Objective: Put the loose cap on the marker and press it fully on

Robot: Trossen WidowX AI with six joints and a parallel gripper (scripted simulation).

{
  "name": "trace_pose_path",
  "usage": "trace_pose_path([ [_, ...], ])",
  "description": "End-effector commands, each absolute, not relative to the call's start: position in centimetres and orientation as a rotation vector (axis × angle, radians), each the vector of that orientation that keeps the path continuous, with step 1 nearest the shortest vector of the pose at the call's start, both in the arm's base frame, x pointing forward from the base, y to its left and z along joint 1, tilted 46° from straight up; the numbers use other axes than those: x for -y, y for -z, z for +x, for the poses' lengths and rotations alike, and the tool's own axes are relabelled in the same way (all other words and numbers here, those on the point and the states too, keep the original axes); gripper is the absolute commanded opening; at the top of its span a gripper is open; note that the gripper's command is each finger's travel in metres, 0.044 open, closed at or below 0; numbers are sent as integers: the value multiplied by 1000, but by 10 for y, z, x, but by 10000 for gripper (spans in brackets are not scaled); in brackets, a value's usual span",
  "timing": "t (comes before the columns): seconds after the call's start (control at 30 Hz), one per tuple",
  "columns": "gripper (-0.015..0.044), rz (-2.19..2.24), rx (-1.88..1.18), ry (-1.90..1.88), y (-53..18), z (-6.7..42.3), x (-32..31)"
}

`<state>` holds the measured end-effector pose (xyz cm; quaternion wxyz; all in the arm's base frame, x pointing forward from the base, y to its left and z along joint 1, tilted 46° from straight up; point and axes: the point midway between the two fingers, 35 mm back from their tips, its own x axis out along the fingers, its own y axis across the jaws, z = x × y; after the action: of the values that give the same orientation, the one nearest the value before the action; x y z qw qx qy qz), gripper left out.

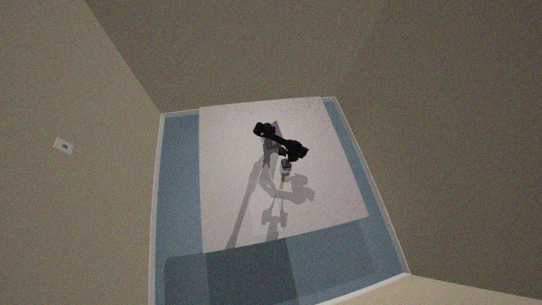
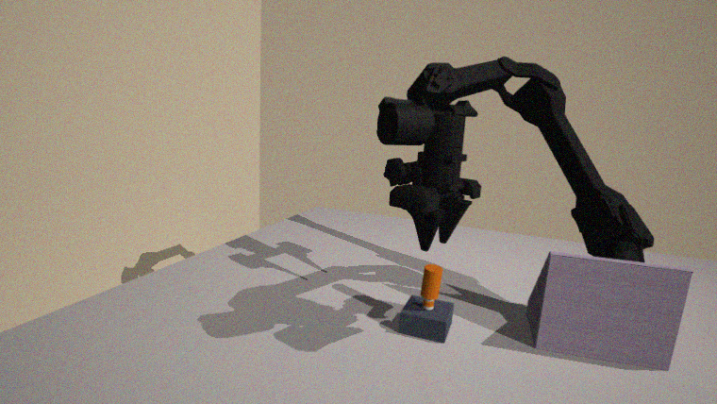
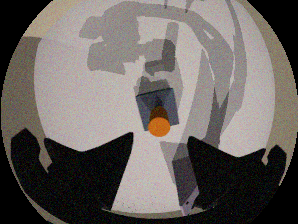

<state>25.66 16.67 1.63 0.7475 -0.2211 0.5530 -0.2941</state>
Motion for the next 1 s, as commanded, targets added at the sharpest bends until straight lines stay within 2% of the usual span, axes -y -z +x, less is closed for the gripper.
trace_pose_path([
  [0.0, 151, -744, -1317, 457, -12, 255, -164],
  [0.2, 0, -744, -1317, 457, -12, 255, -164],
  [0.97, 0, -744, -1317, 457, -4, 257, -155],
])
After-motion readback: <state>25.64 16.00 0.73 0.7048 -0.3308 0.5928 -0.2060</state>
